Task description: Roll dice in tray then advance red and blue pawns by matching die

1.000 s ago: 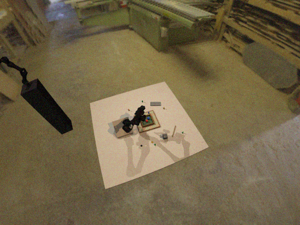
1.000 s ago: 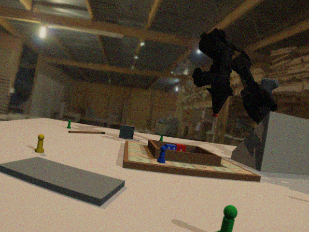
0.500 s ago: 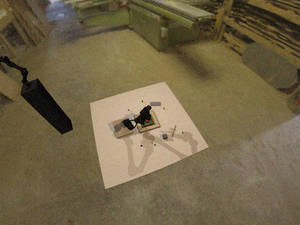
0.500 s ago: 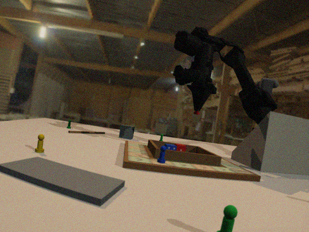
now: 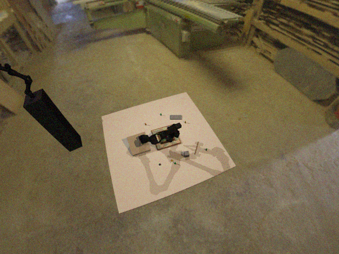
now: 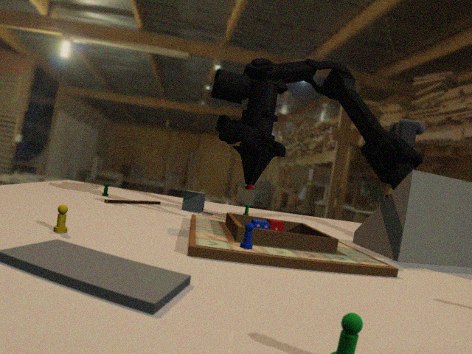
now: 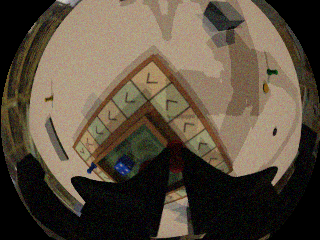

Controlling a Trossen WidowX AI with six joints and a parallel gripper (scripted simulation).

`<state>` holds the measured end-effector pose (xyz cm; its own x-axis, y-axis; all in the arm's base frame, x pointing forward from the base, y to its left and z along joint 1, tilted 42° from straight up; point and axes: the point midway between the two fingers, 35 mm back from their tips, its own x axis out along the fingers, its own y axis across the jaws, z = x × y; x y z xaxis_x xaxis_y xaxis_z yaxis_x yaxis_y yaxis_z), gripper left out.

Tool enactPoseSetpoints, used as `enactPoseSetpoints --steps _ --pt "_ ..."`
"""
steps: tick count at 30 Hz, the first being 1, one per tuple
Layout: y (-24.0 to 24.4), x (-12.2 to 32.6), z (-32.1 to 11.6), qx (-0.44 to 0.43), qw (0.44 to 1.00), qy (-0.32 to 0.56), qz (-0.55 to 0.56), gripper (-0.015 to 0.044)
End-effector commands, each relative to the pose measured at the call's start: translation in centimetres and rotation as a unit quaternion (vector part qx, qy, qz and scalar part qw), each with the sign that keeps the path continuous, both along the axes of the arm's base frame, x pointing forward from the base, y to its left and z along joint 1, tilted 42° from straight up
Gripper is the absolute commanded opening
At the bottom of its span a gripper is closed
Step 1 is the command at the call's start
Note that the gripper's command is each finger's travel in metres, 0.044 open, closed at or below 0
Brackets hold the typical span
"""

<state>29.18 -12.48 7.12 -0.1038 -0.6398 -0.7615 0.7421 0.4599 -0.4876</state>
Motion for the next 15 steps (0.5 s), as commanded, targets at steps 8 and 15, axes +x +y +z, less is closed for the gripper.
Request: enactPoseSetpoints --steps 8,15 --pt "-3.2 2.2 -0.5 -0.010 1.000 0.000 0.000 0.0000" --pt "-5.0 1.9 -2.5 -0.011 1.000 0.000 0.000 0.0000"
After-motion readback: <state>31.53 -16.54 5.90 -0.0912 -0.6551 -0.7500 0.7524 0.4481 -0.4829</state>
